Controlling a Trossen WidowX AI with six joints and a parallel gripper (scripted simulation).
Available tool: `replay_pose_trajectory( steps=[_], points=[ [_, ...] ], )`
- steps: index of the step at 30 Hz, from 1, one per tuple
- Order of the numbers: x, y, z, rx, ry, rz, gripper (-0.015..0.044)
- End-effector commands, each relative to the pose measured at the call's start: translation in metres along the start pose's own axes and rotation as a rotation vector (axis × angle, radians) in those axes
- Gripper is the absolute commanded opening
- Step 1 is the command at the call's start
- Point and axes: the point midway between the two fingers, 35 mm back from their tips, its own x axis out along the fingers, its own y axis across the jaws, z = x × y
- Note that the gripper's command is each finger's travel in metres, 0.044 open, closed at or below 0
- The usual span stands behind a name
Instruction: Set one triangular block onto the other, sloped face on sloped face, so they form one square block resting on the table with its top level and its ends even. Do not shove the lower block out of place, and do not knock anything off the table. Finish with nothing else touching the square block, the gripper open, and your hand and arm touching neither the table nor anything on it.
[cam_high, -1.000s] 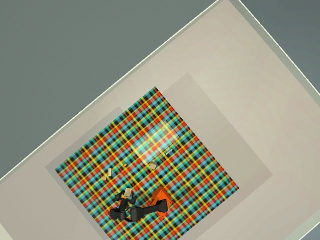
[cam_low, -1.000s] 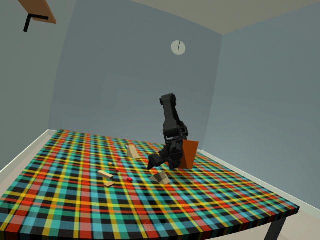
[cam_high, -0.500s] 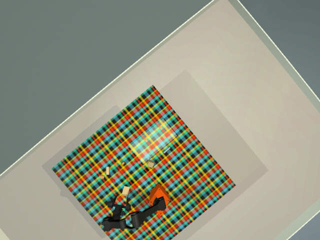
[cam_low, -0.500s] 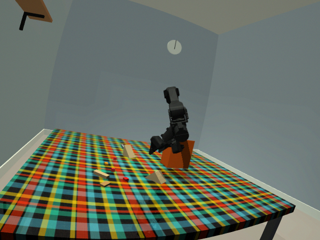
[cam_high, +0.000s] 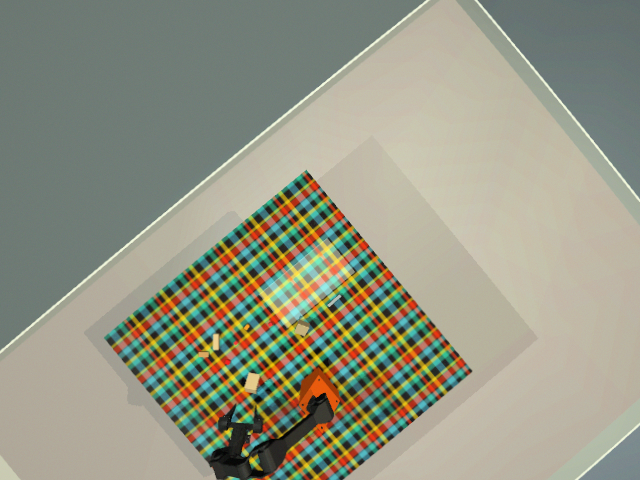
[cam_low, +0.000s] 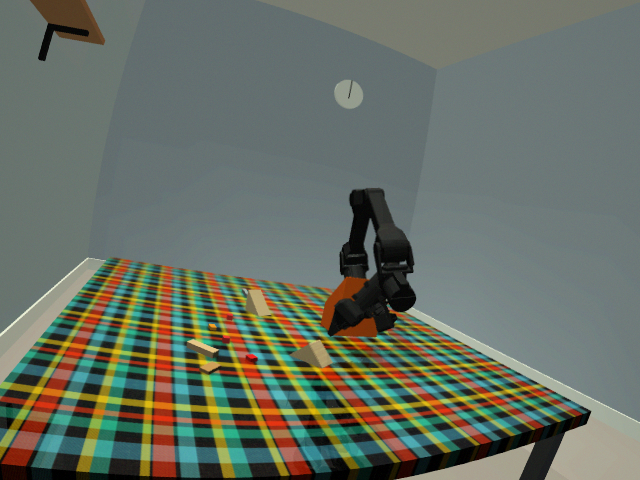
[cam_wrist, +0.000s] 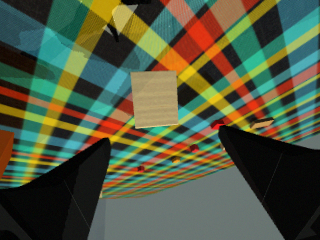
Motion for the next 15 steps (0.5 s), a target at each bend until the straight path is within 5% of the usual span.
replay_pose_trajectory(
  steps=[1,10,15],
  points=[
    [0.010,-0.004,0.001,0.005,-0.012,-0.007,0.0440],
    [0.087,0.001,-0.006,0.009,-0.015,-0.011,0.0440],
    [0.098,0.004,-0.007,0.015,-0.013,-0.009,0.0440]
  ],
)
